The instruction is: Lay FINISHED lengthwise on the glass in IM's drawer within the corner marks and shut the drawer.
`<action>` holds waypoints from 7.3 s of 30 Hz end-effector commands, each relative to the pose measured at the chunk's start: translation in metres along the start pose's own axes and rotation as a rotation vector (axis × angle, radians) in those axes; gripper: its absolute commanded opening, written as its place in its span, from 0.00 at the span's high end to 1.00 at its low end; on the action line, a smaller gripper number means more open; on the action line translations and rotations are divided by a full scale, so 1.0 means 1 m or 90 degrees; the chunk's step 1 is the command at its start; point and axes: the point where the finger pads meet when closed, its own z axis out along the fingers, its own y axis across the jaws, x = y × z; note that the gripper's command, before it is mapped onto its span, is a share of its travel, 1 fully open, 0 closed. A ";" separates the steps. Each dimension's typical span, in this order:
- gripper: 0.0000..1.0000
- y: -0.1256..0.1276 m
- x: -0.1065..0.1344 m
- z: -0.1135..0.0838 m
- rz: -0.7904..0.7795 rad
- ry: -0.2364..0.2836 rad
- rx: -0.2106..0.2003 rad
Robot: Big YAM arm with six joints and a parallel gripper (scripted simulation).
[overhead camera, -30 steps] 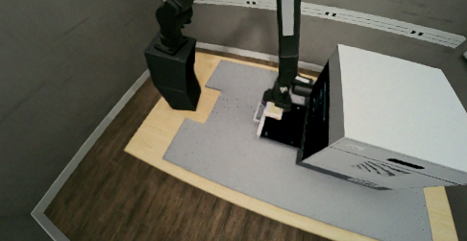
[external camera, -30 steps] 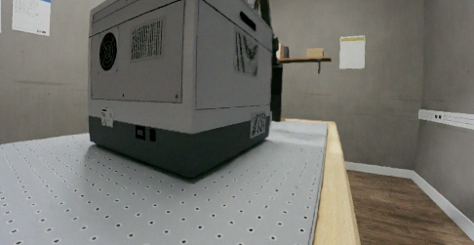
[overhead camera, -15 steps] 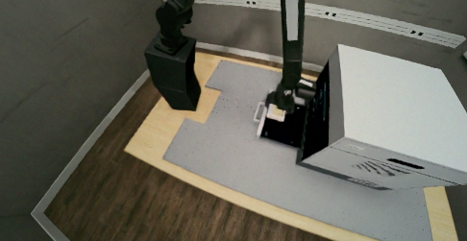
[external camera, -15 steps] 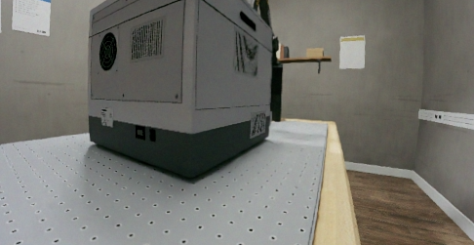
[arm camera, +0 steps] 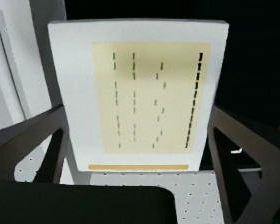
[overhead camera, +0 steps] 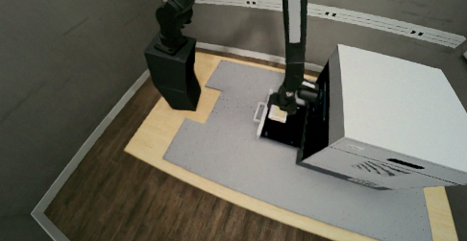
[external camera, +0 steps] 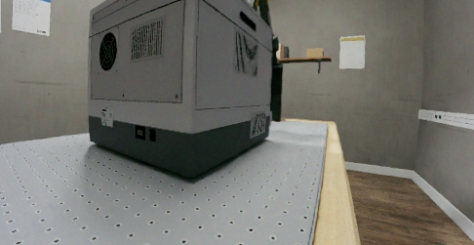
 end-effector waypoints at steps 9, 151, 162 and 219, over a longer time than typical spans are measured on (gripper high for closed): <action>0.22 -0.016 -0.007 0.014 -0.003 -0.003 0.005; 0.22 -0.040 -0.007 0.073 -0.004 -0.002 0.012; 0.22 -0.040 -0.007 0.073 -0.004 -0.002 0.012; 0.08 -0.045 -0.007 0.068 -0.005 -0.002 0.019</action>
